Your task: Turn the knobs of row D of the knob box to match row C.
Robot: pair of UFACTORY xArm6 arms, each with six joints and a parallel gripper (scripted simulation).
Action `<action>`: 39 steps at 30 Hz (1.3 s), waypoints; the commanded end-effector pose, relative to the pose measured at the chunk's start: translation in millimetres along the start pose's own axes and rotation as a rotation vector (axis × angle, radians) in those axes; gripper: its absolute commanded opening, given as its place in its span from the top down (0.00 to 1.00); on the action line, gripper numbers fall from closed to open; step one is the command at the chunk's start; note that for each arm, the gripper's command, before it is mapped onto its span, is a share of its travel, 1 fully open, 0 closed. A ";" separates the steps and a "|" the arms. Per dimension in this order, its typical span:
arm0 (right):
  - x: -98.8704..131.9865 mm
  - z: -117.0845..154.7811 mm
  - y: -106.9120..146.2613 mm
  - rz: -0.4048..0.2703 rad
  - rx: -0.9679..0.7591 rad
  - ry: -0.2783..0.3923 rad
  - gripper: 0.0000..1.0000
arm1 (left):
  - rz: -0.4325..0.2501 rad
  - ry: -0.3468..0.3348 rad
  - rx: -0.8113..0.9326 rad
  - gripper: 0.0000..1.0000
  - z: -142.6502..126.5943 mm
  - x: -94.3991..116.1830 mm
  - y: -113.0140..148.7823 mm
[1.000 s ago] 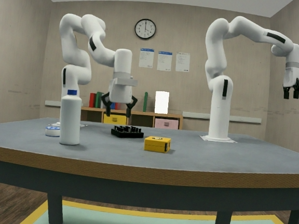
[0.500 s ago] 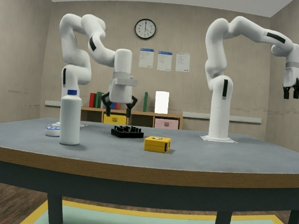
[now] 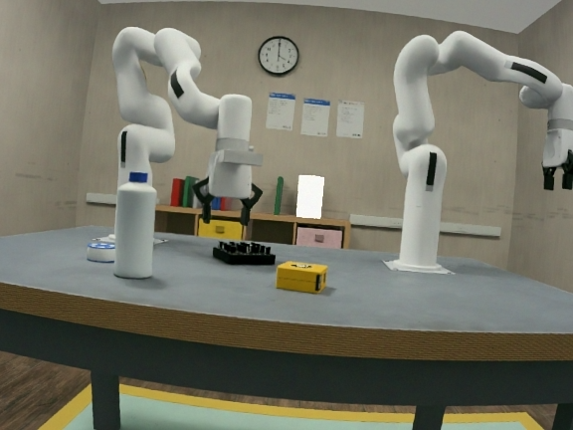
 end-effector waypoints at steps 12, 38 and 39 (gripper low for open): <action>1.2 -7.2 26.3 0.003 0.000 -0.001 0.00 | 0.004 0.001 0.000 0.00 0.2 1.6 -0.8; 1.2 -11.8 44.7 0.003 0.000 -0.002 0.00 | 0.004 0.001 0.000 0.00 0.2 1.6 -0.8; 1.2 -11.8 44.7 0.003 0.000 -0.002 0.00 | 0.004 0.001 0.000 0.00 0.2 1.6 -0.8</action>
Point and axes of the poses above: on each arm, the point where the finger pads meet when closed, its own x axis back along the fingers, its own z axis across the jaws, y = z × x, the point moved 3 cm from there along x, back along the fingers, and after that the axes turned 14 degrees about x, right-handed, at the moved point
